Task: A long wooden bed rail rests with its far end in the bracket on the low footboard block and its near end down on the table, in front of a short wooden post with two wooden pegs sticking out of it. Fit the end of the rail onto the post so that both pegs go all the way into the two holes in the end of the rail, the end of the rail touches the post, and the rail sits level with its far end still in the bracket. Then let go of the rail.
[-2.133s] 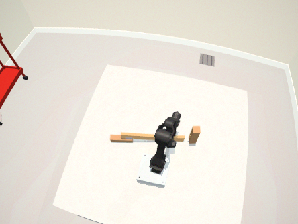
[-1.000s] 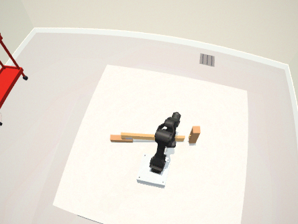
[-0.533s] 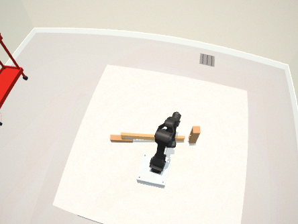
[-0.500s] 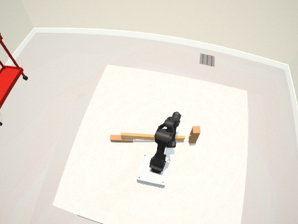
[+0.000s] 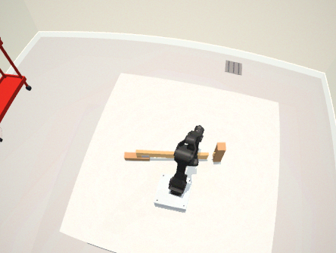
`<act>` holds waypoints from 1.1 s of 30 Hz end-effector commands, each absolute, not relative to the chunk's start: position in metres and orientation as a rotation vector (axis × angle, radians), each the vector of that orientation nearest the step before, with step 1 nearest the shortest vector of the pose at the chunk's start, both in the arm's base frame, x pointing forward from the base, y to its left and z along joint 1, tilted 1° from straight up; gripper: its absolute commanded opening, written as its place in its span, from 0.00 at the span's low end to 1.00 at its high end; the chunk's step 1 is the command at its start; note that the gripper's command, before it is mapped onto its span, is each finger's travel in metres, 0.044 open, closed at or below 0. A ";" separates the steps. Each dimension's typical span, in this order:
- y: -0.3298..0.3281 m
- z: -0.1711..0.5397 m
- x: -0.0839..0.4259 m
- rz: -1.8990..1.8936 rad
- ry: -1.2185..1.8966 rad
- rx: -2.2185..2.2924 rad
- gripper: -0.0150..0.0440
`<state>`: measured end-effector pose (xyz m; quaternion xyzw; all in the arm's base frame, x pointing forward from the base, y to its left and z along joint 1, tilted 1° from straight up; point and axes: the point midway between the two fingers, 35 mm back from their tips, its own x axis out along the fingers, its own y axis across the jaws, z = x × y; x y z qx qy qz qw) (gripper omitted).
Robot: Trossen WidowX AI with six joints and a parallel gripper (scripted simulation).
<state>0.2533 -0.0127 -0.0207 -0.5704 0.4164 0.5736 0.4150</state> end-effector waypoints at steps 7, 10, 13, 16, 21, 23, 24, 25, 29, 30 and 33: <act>-0.012 -0.012 0.257 1.432 1.033 -1.438 0.25; -0.012 -0.010 0.258 1.432 1.033 -1.438 0.25; -0.012 -0.009 0.258 1.432 1.033 -1.438 0.25; -0.012 -0.007 0.258 1.432 1.033 -1.438 0.25; -0.012 -0.005 0.258 1.432 1.032 -1.438 0.25; -0.012 -0.004 0.258 1.432 1.032 -1.438 0.25; -0.012 -0.003 0.258 1.432 1.032 -1.438 0.25; -0.012 -0.003 0.258 1.432 1.032 -1.438 0.25; -0.012 -0.001 0.258 1.432 1.032 -1.438 0.25; -0.012 0.000 0.258 1.432 1.032 -1.438 0.25; -0.012 0.001 0.258 1.432 1.032 -1.438 0.25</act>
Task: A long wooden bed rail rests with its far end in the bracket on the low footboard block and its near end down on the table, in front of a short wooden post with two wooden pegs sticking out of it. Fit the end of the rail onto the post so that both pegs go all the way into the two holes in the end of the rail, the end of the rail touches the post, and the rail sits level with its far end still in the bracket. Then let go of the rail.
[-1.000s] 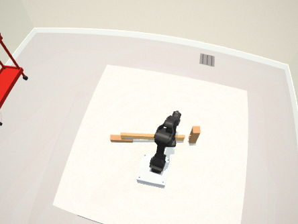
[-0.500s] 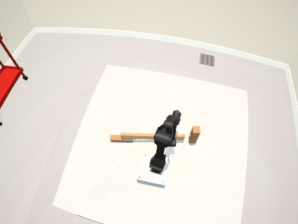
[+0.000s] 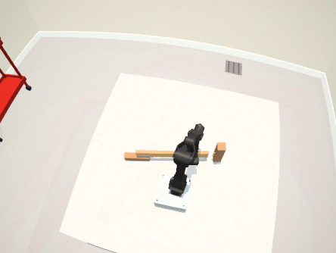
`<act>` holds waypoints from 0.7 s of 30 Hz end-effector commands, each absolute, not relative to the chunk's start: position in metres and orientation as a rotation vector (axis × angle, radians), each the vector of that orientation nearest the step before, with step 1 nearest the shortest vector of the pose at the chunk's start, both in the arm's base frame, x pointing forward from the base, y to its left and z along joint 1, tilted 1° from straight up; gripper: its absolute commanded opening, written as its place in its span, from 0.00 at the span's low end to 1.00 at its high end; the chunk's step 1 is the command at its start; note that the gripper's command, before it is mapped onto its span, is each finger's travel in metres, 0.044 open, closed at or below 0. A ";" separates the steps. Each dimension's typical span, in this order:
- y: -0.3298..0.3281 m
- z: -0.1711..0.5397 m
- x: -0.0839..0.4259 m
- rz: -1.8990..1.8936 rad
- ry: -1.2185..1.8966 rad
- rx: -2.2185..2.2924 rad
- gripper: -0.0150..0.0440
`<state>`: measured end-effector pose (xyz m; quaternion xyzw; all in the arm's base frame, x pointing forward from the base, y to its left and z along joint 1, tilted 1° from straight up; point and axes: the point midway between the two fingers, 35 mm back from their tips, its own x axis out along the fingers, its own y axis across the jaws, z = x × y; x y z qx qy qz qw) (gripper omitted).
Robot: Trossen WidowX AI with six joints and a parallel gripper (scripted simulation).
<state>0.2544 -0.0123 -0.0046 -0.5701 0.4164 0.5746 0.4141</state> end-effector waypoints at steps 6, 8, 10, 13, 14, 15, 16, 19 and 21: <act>-0.012 0.004 0.258 1.432 1.032 -1.438 0.25; -0.012 0.006 0.258 1.432 1.032 -1.438 0.25; -0.012 0.006 0.258 1.432 1.032 -1.438 0.25; -0.012 0.004 0.258 1.432 1.032 -1.438 0.25; -0.012 0.004 0.258 1.432 1.032 -1.438 0.25; -0.012 0.003 0.258 1.432 1.032 -1.438 0.25; -0.012 0.003 0.258 1.432 1.032 -1.438 0.25; -0.012 0.001 0.258 1.432 1.032 -1.438 0.25; -0.012 0.000 0.258 1.432 1.032 -1.438 0.25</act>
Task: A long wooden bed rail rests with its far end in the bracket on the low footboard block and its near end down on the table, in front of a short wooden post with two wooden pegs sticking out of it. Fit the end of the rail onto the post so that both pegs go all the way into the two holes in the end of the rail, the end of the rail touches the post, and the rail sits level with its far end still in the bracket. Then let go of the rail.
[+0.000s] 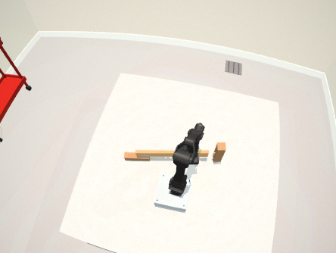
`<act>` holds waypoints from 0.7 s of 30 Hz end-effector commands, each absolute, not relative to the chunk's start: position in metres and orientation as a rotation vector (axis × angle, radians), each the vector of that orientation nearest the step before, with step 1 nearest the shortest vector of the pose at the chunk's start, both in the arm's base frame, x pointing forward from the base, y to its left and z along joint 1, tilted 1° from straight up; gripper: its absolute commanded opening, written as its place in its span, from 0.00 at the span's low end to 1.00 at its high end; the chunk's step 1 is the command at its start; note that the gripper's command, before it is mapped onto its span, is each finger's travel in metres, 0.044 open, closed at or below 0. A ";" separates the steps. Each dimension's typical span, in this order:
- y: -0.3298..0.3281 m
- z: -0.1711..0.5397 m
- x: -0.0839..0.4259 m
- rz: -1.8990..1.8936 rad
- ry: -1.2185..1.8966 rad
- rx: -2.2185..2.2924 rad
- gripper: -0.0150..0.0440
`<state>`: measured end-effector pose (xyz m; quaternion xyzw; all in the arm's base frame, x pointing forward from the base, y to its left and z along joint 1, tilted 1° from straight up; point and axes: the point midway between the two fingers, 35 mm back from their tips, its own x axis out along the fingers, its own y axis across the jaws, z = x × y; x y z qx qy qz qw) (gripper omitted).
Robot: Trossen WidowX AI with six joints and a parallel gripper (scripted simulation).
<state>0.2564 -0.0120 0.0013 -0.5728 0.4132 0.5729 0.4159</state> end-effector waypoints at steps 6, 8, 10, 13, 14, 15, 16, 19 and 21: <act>-0.012 -0.002 0.257 1.432 1.033 -1.438 0.25; -0.012 -0.002 0.256 1.432 1.033 -1.438 0.25; -0.012 -0.001 0.256 1.432 1.033 -1.438 0.25; -0.012 0.000 0.256 1.432 1.033 -1.438 0.25; -0.012 0.001 0.255 1.432 1.033 -1.438 0.25; -0.012 0.001 0.255 1.432 1.033 -1.438 0.25; -0.012 0.002 0.255 1.432 1.033 -1.438 0.25; -0.013 0.003 0.255 1.432 1.033 -1.438 0.25; -0.013 0.003 0.255 1.432 1.033 -1.438 0.25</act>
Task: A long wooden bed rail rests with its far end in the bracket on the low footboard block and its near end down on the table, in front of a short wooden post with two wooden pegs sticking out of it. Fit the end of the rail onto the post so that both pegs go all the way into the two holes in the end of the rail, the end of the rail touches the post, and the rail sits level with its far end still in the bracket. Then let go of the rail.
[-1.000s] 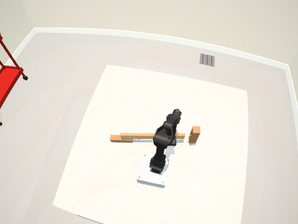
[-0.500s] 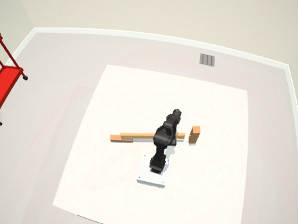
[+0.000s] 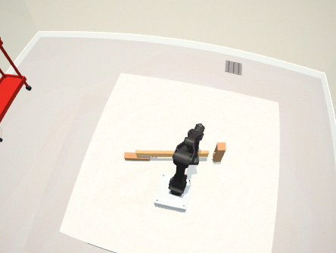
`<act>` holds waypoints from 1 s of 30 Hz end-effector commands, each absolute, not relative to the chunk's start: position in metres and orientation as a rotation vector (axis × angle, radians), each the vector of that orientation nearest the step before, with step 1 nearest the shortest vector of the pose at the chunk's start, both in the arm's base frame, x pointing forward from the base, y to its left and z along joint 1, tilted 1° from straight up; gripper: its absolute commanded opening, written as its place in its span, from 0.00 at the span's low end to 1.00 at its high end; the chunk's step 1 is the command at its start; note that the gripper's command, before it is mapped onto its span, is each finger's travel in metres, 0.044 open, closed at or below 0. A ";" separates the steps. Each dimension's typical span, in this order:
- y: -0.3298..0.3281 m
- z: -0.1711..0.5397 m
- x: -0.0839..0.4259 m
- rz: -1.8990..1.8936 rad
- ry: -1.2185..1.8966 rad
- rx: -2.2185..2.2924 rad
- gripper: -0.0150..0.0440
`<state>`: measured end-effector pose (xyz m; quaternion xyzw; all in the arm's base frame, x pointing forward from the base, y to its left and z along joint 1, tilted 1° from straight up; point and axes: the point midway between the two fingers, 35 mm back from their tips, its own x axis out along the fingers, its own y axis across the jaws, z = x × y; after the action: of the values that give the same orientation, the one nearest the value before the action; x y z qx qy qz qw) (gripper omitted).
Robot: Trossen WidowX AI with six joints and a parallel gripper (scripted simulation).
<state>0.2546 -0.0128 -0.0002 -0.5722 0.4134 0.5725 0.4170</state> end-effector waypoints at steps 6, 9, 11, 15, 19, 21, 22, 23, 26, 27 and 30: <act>-0.013 0.001 0.255 1.432 1.033 -1.438 0.25; -0.013 0.000 0.255 1.432 1.033 -1.438 0.25; -0.013 -0.001 0.255 1.432 1.033 -1.438 0.25; -0.013 -0.002 0.255 1.432 1.033 -1.438 0.25; -0.013 -0.001 0.255 1.432 1.033 -1.438 0.25; -0.013 -0.001 0.255 1.432 1.033 -1.438 0.25; -0.013 0.000 0.255 1.432 1.033 -1.438 0.25; -0.013 0.000 0.255 1.432 1.033 -1.438 0.25; -0.013 0.001 0.255 1.432 1.033 -1.438 0.25; -0.013 0.001 0.255 1.432 1.033 -1.438 0.25; -0.013 0.002 0.255 1.432 1.033 -1.438 0.25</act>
<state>0.2540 -0.0129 -0.0008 -0.5726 0.4131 0.5717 0.4178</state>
